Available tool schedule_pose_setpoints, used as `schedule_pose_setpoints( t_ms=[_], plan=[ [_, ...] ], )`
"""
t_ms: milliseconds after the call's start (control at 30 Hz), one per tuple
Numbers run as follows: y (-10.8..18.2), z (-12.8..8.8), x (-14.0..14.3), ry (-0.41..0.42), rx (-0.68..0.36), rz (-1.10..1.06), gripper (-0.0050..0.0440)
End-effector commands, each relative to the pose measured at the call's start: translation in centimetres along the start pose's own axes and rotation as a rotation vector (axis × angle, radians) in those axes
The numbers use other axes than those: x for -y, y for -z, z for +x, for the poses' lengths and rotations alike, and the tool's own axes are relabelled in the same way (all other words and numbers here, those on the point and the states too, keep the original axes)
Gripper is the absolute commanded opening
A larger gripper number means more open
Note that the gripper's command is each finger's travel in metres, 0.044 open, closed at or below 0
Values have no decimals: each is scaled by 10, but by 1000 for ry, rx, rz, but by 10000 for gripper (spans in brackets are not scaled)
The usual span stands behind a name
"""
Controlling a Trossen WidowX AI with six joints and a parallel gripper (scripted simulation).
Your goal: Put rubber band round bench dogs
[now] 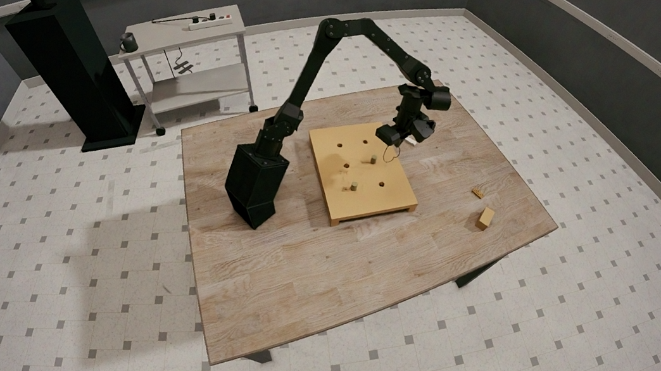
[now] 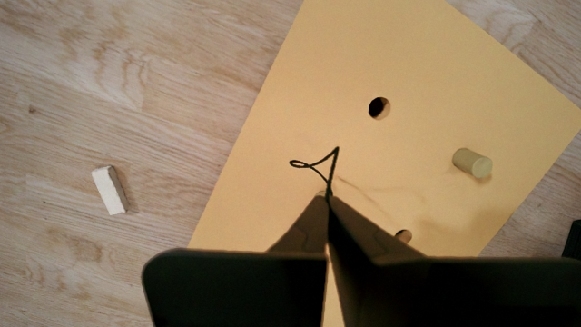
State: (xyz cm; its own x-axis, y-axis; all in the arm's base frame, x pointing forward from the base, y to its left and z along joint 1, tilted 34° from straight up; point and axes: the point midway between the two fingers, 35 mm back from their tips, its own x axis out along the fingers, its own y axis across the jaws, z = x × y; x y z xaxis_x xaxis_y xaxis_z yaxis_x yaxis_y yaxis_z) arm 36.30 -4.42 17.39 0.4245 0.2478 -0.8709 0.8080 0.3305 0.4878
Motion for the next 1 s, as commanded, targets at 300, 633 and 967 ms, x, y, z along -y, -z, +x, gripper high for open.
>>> schedule_pose_setpoints(
  t_ms=[300,633,967],
  plan=[
    [80,-43,-58,-112,23,-322,-50],
    [83,-31,-55,-93,8,-328,-50],
    [80,-15,-50,-93,5,-327,-50]
  ],
)
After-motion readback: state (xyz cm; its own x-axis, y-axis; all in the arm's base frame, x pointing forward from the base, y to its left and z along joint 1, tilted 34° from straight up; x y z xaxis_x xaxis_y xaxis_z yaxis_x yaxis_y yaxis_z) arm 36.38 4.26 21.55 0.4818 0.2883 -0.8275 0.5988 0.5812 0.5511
